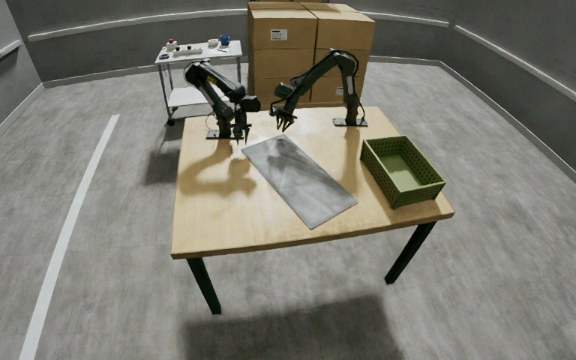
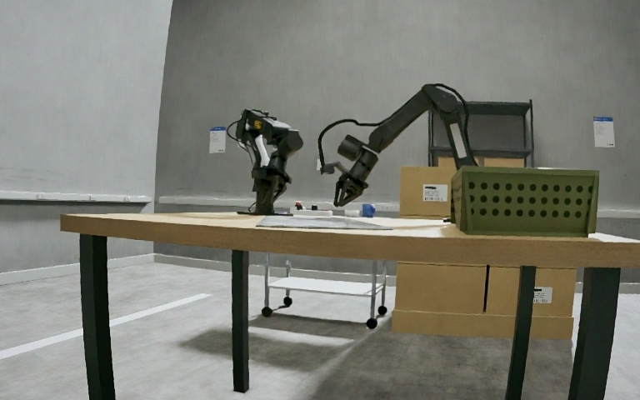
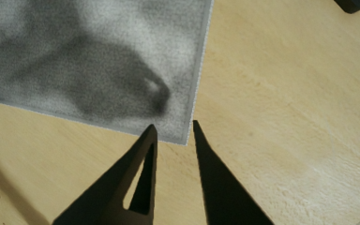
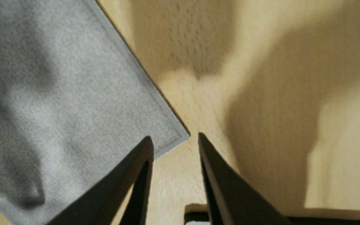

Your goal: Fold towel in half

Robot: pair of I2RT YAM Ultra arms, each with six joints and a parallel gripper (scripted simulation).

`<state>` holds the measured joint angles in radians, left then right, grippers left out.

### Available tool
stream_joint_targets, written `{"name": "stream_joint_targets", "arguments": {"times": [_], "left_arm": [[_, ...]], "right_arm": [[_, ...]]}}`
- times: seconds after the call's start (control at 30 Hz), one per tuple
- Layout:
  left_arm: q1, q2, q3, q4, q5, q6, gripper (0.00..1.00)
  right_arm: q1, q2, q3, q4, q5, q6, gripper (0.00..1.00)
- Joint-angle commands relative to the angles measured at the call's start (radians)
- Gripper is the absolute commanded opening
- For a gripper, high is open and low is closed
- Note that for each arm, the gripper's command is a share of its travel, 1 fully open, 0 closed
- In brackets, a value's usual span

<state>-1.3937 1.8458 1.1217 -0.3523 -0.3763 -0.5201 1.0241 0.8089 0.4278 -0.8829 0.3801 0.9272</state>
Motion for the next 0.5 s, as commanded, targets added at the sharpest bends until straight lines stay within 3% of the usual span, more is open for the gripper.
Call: {"name": "stream_joint_targets", "arguments": {"times": [0.0,0.17,0.2,0.37,0.47], "left_arm": [[0.001,-0.032,0.036,0.005,-0.001,0.030,0.34],[0.002,-0.032,0.036,0.006,-0.001,0.031,0.34],[0.008,0.016,0.039,0.026,0.002,0.027,0.34],[0.008,-0.021,0.038,0.024,-0.004,0.025,0.34],[0.008,0.031,-0.002,0.056,-0.004,0.025,0.34]], "right_arm": [[0.016,0.016,0.036,-0.016,0.019,0.047,0.34],[0.018,0.017,0.036,-0.016,0.021,0.049,0.34],[-0.008,0.021,-0.019,0.033,0.024,0.028,0.34],[-0.008,0.022,-0.018,0.033,0.024,0.028,0.34],[0.001,0.022,-0.050,0.066,0.030,0.039,0.34]]}}
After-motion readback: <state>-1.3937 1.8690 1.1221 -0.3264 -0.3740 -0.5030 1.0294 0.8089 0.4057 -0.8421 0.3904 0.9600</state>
